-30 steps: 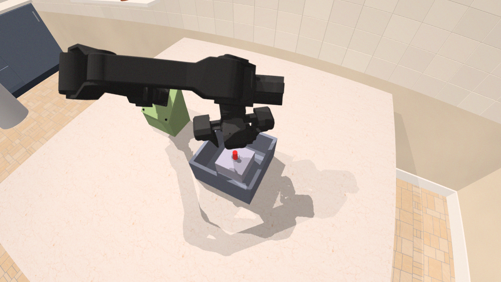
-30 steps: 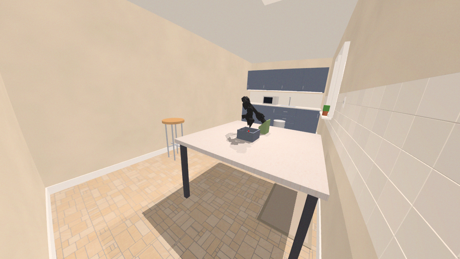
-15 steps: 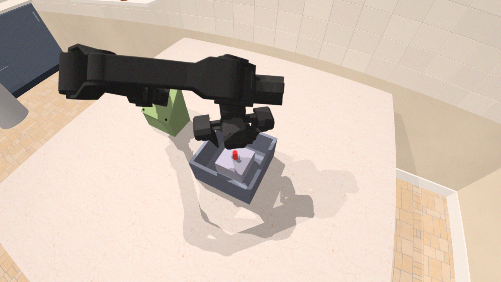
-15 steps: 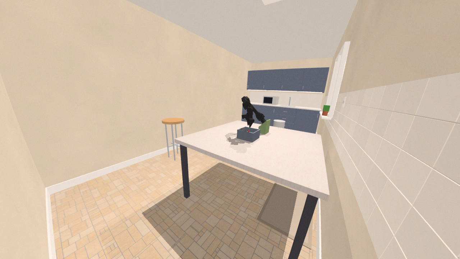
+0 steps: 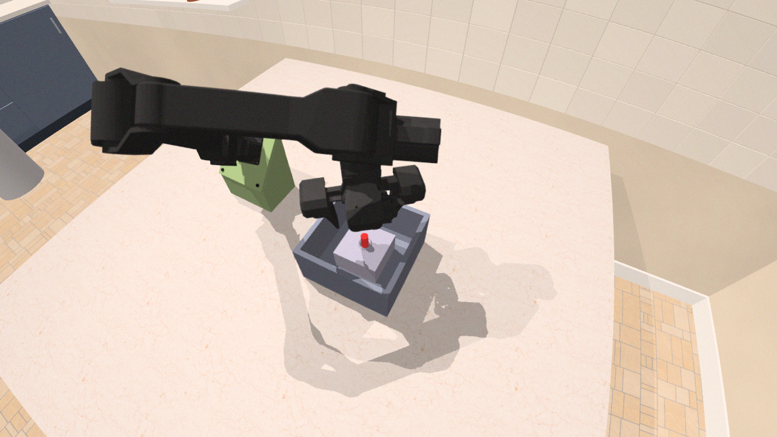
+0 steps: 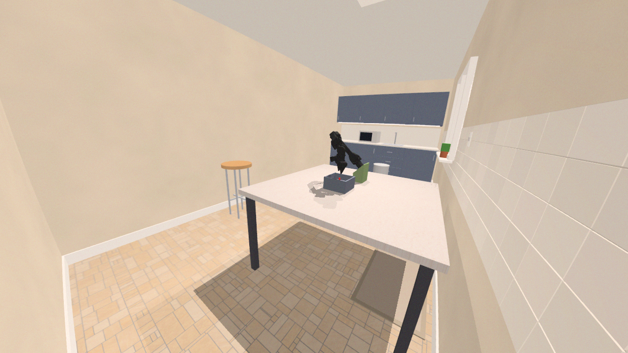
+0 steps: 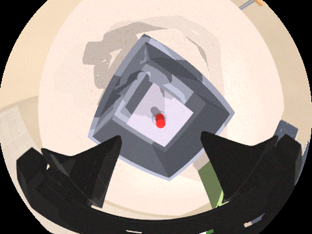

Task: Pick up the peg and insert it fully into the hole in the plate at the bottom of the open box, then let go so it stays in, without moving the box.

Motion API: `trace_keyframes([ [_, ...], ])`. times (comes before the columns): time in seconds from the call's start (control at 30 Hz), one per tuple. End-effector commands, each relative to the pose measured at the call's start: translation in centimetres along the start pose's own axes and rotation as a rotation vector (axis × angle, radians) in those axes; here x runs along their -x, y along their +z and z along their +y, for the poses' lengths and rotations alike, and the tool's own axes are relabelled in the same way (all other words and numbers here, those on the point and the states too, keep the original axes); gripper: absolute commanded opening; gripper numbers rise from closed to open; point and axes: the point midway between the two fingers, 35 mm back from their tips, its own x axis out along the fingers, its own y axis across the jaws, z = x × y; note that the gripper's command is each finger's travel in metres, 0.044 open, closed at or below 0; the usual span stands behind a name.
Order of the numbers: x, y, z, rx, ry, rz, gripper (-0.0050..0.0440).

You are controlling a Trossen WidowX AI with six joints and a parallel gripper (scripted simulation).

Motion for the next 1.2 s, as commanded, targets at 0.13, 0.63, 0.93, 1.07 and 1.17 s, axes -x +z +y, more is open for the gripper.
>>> trace_keyframes([
  [0.13,0.05,-0.02,0.00,-0.001,0.001,0.001,0.0440],
  [0.63,0.05,-0.02,0.00,-0.001,0.001,0.001,0.0440],
  [0.93,0.05,-0.02,0.00,-0.001,0.001,0.001,0.0440],
  [1.07,0.05,-0.02,0.00,-0.001,0.001,0.001,0.0440],
  [1.17,0.05,-0.02,0.00,-0.001,0.001,0.001,0.0440],
])
